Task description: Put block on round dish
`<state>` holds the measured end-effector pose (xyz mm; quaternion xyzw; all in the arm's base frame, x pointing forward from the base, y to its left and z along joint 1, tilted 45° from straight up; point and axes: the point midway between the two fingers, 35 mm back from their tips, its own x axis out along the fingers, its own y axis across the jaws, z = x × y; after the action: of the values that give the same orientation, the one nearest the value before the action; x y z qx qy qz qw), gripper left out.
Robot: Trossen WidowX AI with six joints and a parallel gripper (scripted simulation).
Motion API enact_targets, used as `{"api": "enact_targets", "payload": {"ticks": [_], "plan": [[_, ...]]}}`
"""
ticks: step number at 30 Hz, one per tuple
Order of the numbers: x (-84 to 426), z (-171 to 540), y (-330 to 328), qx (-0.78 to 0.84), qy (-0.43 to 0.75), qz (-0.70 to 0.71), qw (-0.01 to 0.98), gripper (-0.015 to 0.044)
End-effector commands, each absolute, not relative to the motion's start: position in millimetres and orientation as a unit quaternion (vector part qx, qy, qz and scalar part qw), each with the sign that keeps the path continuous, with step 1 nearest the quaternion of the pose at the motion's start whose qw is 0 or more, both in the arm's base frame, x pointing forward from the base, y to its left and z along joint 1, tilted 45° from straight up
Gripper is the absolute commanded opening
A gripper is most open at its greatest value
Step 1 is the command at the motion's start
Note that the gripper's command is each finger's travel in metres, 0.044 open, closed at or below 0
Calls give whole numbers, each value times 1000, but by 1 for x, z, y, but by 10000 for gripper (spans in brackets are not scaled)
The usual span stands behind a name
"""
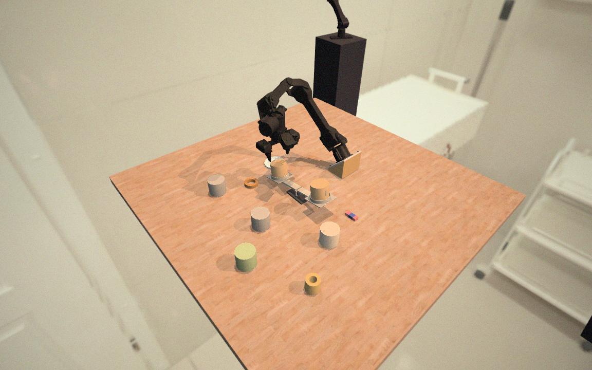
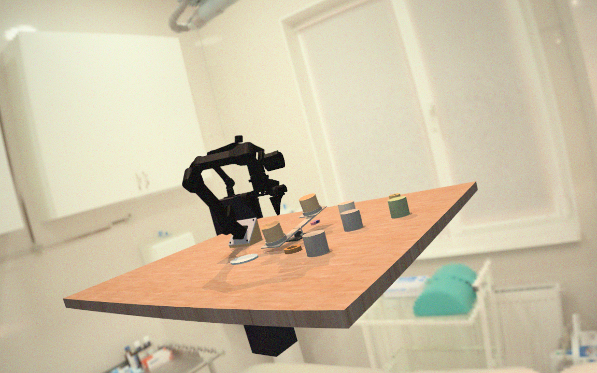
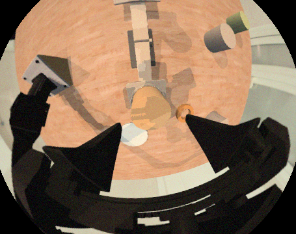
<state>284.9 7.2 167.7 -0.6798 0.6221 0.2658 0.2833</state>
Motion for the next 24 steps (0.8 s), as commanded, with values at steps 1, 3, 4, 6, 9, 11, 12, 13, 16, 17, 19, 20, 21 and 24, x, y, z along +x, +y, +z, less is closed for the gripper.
{"api": "enact_targets", "payload": {"ticks": [1,3,4,6,9,11,12,13,16,17,19,20,21,24], "plan": [[285,160,-1,-679,623,269,281,440],[286,158,-3,-679,623,269,281,440],[286,158,-3,-679,623,269,281,440],[286,156,-4,-679,623,269,281,440],[287,153,-8,-679,623,269,282,440],[287,150,-10,-679,622,269,282,440],[288,149,-11,-679,622,269,282,440],[288,148,-12,-679,622,269,282,440],[288,145,-15,-679,622,270,282,440],[289,144,-16,-679,622,270,282,440],[289,141,-19,-679,622,269,282,440],[289,140,-20,-679,622,269,282,440],[289,139,-21,-679,622,269,282,440],[290,135,-24,-679,622,269,282,440]]}}
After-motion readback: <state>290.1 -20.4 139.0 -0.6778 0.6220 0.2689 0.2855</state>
